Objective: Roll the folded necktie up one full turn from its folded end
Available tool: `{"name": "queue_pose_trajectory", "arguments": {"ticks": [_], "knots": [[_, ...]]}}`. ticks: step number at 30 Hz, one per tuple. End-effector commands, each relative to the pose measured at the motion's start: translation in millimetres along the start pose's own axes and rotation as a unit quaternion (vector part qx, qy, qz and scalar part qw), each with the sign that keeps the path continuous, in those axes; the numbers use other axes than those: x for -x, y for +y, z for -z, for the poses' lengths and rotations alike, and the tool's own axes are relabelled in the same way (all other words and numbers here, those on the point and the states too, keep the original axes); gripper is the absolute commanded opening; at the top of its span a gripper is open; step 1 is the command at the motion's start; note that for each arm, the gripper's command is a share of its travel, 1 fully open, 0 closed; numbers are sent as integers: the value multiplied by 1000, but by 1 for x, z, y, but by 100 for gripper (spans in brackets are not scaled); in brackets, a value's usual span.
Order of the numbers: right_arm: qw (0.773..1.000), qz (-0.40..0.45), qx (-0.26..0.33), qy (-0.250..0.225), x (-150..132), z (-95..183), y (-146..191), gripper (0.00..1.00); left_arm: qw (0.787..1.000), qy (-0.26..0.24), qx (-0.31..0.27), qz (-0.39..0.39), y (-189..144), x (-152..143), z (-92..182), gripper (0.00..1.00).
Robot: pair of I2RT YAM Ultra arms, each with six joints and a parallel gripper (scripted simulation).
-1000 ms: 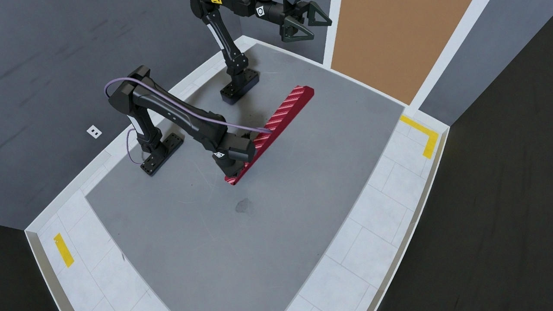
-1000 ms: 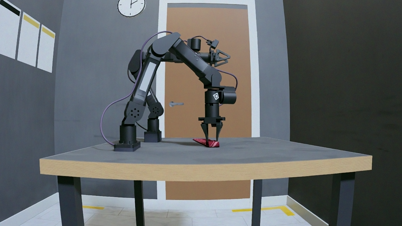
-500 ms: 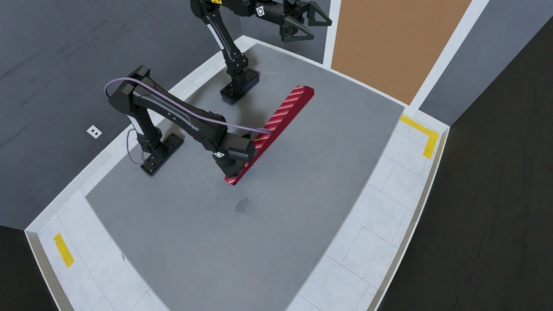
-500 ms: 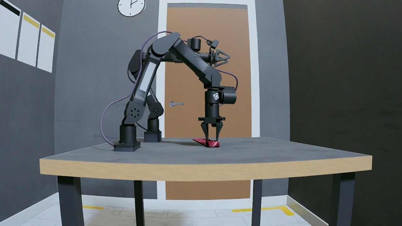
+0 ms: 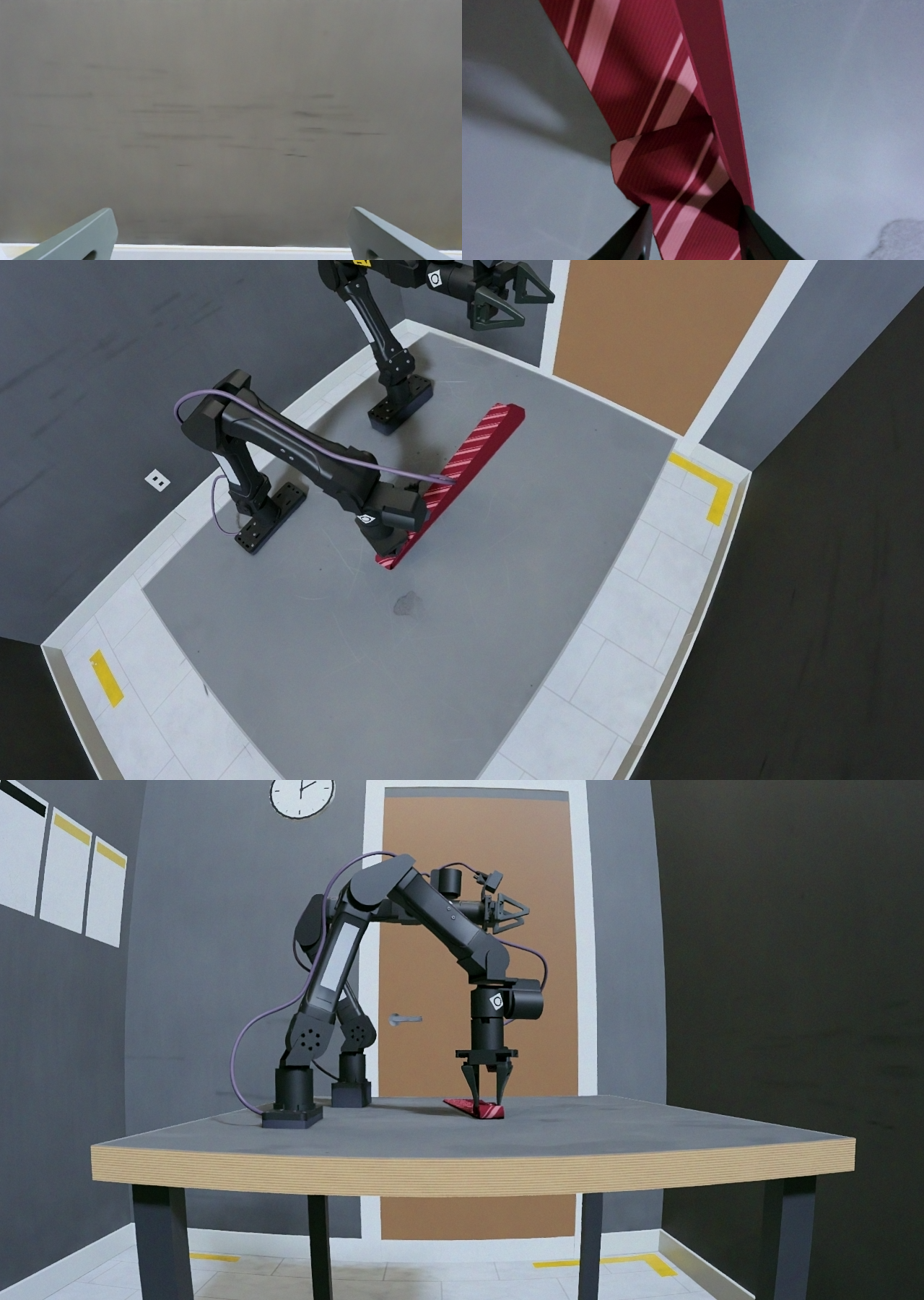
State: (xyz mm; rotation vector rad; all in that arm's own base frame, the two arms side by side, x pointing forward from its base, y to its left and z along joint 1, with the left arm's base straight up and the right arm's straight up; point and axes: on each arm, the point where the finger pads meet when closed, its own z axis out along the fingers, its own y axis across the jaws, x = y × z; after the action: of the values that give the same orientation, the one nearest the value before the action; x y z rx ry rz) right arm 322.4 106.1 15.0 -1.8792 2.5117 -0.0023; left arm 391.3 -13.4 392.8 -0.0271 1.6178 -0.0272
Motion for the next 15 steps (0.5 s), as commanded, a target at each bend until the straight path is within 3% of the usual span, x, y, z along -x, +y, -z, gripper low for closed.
{"name": "queue_pose_trajectory", "arguments": {"ticks": [1,15], "knots": [[1000,-6,3,-6,2,-3,1,38,1000,-24,-5,6,-1,21,2,100],[1000,-12,3,-6,2,-3,1,38,1000,-24,-5,6,-1,21,2,100]]}}
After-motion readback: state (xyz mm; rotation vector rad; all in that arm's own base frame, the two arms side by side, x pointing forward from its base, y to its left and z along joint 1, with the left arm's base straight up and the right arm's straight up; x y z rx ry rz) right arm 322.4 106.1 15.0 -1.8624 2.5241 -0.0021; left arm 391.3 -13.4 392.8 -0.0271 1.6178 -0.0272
